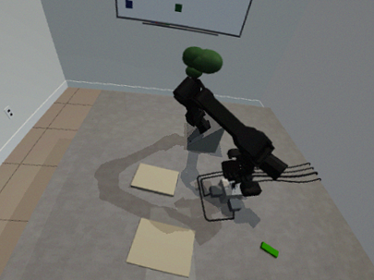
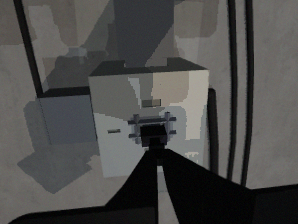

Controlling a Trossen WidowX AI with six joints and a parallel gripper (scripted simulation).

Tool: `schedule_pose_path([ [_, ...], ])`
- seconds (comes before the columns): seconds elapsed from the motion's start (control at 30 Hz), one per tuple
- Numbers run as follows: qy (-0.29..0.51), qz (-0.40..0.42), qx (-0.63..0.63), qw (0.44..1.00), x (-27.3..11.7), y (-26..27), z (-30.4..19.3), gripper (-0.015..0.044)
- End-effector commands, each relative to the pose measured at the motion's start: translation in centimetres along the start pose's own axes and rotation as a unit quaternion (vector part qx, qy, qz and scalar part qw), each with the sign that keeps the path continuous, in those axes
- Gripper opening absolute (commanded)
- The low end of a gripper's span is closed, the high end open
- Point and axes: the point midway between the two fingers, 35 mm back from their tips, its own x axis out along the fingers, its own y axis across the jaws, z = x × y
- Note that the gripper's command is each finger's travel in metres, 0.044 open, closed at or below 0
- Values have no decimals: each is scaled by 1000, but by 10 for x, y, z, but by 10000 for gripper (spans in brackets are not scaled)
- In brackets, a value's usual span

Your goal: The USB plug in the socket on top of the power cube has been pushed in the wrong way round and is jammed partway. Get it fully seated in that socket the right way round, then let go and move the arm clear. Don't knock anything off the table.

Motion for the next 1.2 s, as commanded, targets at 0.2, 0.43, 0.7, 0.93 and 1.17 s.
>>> schedule_pose_path([
  [0.2, 0, 0, 0, 1000, 0, 0, 0, 79],
  [0.43, 0, 0, 0, 1000, 0, 0, 0, 95],
  [0.7, 0, 0, 0, 1000, 0, 0, 0, 95],
  [0.93, 0, 0, 0, 1000, -3, 0, 0, 95],
  [1.17, 0, 0, 0, 1000, -10, 0, -1, 95],
])
